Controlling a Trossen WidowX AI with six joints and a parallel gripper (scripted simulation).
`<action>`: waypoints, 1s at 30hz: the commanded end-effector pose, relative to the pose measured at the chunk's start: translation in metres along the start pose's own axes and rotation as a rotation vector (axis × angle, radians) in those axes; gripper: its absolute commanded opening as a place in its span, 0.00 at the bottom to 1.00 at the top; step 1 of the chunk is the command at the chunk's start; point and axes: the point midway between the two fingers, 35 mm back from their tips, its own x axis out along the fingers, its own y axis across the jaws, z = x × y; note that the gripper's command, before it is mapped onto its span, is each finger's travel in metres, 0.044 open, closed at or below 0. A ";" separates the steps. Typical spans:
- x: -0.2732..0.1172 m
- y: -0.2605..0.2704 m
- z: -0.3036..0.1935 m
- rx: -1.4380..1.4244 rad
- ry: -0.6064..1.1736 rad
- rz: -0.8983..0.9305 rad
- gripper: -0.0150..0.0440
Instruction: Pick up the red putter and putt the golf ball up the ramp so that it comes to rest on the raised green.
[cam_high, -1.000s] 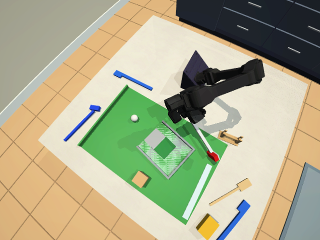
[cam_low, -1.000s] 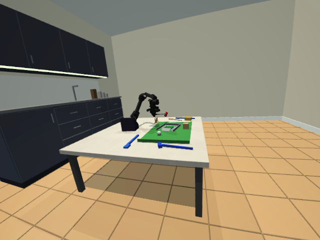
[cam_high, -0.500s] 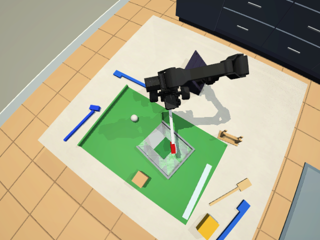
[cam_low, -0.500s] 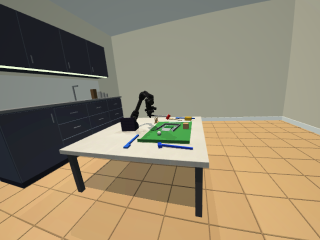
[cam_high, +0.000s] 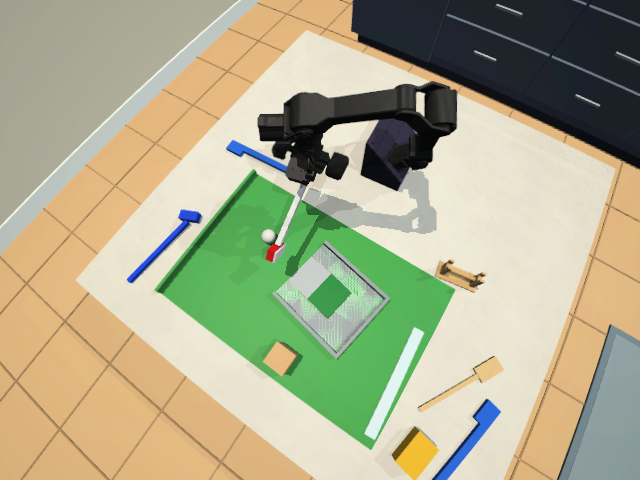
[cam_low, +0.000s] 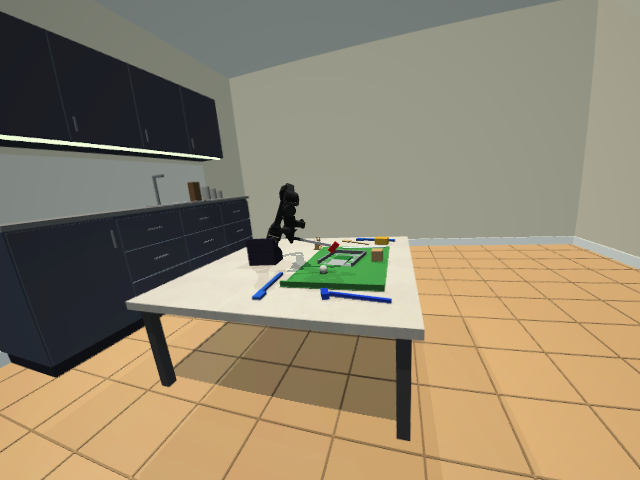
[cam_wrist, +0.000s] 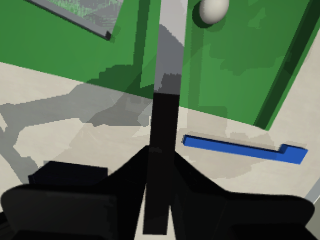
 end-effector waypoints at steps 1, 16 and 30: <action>0.000 -0.028 -0.021 0.139 0.003 -0.010 0.25; 0.016 -0.063 -0.058 0.349 0.019 -0.006 0.25; 0.051 -0.063 -0.059 0.348 0.018 -0.006 0.25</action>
